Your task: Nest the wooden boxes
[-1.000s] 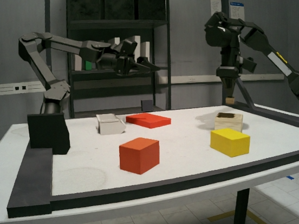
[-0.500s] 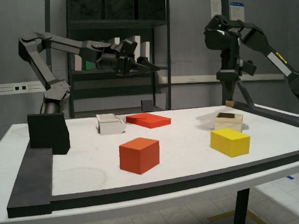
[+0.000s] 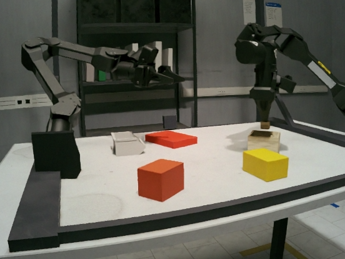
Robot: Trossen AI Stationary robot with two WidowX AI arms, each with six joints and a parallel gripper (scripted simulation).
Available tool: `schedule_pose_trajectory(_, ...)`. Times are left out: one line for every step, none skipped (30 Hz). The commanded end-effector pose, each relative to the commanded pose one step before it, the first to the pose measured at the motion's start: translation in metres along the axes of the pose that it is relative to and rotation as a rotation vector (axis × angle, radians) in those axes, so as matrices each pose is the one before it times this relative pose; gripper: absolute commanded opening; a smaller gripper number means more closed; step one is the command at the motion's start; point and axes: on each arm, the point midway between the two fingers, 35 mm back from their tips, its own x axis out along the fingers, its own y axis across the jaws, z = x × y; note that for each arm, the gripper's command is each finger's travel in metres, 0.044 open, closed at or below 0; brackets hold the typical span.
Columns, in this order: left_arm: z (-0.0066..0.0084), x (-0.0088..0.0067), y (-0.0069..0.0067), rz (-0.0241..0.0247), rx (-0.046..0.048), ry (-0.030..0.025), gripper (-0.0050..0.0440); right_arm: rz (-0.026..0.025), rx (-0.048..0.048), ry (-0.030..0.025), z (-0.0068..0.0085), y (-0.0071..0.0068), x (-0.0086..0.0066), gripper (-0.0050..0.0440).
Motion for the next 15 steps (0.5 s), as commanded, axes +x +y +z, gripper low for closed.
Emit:
schedule_pose_trajectory(-0.00448, -0.00099, 0.00412, -0.01360, 0.01215, 0.01197, 0.0071, 0.00462, 0.00406, -0.00095, -0.00022, 0.00015, -0.00121, 0.0400)
schedule_pose_trajectory(0.00015, 0.00143, -0.00013, 0.00056, -0.00056, -0.00021, 0.0071, 0.00000, 0.00000, 0.00000, 0.00000, 0.00000, 0.00000, 0.0400)
schedule_pose_trajectory(0.00007, 0.00132, -0.00005, 0.00028, -0.00024, -0.00008, 0.0071, 0.00000, 0.00000, 0.00000, 0.00000, 0.00000, 0.00000, 0.0400)
schedule_pose_trajectory(-0.00003, 0.00119, 0.00004, -0.00006, 0.00014, 0.00008, 0.0071, 0.00000, 0.00000, 0.00000, 0.00000, 0.00000, 0.00000, 0.0400)
schedule_pose_trajectory(-0.00009, 0.00111, 0.00010, -0.00029, 0.00040, 0.00019, 0.0071, 0.00000, 0.00000, 0.00000, 0.00000, 0.00000, 0.00000, 0.0400)
schedule_pose_trajectory(-0.00014, 0.00107, 0.00014, -0.00043, 0.00056, 0.00027, 0.0071, 0.00000, 0.00000, 0.00000, 0.00000, 0.00000, 0.00000, 0.0400)
schedule_pose_trajectory(0.00000, 0.00127, 0.00001, 0.00005, 0.00002, 0.00003, 0.0071, 0.00000, 0.00000, 0.00000, 0.00000, 0.00000, 0.00000, 0.0400)
schedule_pose_trajectory(0.00000, 0.00128, 0.00001, 0.00005, 0.00001, 0.00003, 0.0071, 0.00000, 0.00000, 0.00000, 0.00000, 0.00000, 0.00000, 0.0400)
schedule_pose_trajectory(0.00000, 0.00128, 0.00001, 0.00005, 0.00001, 0.00003, 0.0071, 0.00000, 0.00000, 0.00000, 0.00000, 0.00000, 0.00000, 0.0400)
schedule_pose_trajectory(0.00000, 0.00128, 0.00001, 0.00005, 0.00001, 0.00003, 0.0071, 0.00000, 0.00000, 0.00000, 0.00000, 0.00000, 0.00000, 0.0400)
schedule_pose_trajectory(0.00000, 0.00128, 0.00001, 0.00005, 0.00001, 0.00003, 0.0071, 0.00000, 0.00000, 0.00000, 0.00000, 0.00000, 0.00000, 0.0400)
schedule_pose_trajectory(0.00000, 0.00000, 0.00000, 0.00000, 0.00000, 0.00000, 0.0071, 0.00000, 0.00000, 0.00000, 0.00000, 0.00000, 0.00000, 0.0400)
schedule_pose_trajectory(0.00000, 0.00000, 0.00000, 0.00000, 0.00000, 0.00000, 0.0071, 0.00000, 0.00000, 0.00000, 0.00000, 0.00000, 0.00000, 0.0400)
schedule_pose_trajectory(0.00081, 0.00170, -0.00075, 0.00103, -0.00287, -0.00069, 0.0071, 0.00000, 0.00000, 0.00000, 0.00000, 0.00000, 0.00000, 0.0400)
schedule_pose_trajectory(-0.00049, 0.00130, 0.00047, -0.00007, 0.00167, 0.00029, 0.0071, 0.00000, 0.00000, 0.00000, 0.00000, 0.00000, 0.00000, 0.0400)
